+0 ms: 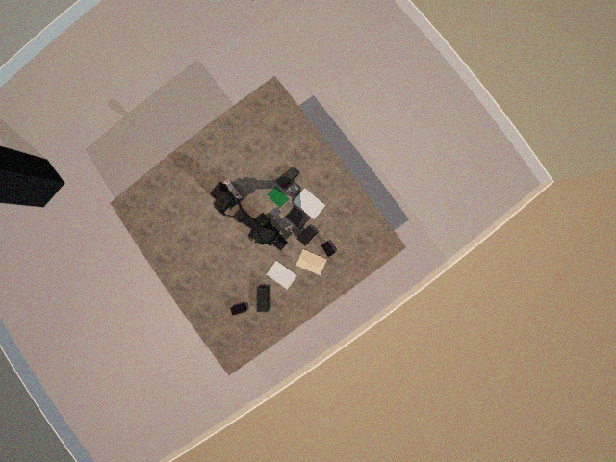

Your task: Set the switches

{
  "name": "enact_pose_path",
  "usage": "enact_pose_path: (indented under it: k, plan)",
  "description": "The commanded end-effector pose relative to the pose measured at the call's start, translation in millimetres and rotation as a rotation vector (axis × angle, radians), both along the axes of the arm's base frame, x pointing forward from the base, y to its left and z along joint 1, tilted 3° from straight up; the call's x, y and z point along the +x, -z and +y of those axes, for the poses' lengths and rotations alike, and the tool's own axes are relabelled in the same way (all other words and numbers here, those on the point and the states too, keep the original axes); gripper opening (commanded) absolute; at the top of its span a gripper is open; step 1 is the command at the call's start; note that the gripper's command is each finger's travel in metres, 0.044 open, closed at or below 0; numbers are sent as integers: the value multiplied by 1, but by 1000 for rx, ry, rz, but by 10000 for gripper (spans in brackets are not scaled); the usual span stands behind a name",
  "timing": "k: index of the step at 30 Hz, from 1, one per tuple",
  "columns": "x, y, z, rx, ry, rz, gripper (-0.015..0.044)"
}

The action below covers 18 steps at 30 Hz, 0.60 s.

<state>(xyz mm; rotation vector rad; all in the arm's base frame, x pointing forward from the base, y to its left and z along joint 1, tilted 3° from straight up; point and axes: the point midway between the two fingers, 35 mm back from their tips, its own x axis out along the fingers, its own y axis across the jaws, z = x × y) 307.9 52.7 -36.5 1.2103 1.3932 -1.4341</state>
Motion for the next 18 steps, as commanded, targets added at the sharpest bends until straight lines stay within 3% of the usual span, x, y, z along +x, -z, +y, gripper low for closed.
enact_pose_path:
  k: [1,8,18]
  plan:
    - [9,-6,-2,-1,0,5,0]
    - [53,-45,-11,-5,3,31,0]
    - [55,-49,-11,-6,-5,33,0]
